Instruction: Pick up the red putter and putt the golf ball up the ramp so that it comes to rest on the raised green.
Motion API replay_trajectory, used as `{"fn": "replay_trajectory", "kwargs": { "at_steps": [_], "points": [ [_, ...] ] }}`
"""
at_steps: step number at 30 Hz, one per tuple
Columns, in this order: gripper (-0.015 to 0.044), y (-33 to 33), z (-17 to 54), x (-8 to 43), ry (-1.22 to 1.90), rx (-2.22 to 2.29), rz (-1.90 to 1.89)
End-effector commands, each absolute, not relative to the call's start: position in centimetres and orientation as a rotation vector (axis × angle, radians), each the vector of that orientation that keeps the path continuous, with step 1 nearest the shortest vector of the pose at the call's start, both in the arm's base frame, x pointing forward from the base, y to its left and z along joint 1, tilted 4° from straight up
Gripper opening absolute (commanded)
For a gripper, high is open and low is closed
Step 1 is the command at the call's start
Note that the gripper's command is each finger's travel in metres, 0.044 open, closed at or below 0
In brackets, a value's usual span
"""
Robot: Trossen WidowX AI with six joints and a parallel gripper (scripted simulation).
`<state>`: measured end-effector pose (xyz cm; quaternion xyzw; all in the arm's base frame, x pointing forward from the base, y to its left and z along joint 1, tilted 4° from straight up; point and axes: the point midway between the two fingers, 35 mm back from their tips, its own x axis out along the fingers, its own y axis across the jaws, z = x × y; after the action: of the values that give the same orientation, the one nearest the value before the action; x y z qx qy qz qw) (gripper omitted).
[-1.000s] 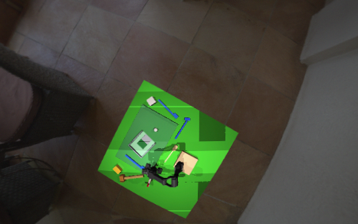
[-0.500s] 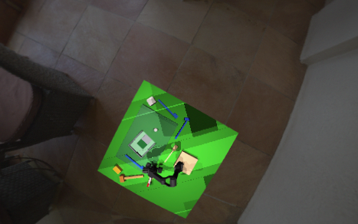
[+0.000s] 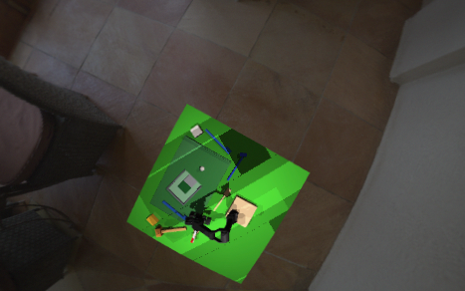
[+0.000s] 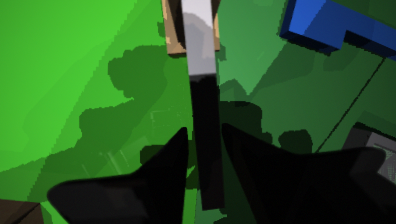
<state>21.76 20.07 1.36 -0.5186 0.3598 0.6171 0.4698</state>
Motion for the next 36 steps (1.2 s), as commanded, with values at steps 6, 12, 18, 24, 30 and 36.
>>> {"fn": "replay_trajectory", "kwargs": {
  "at_steps": [6,12,18,24,30,36],
  "points": [
    [0.0000,20.1,1.4,21.7,0.883,-1.271,1.513],
    [0.0000,20.4,3.3,21.9,0.882,-1.271,1.513],
    [0.0000,20.7,7.1,21.8,0.881,-1.270,1.513],
    [0.0000,20.6,10.9,21.3,0.881,-1.270,1.513],
    [0.0000,20.5,10.6,21.6,0.878,-1.272,1.503],
    [0.0000,18.7,10.6,22.9,0.961,-1.186,1.410]
  ]
}}
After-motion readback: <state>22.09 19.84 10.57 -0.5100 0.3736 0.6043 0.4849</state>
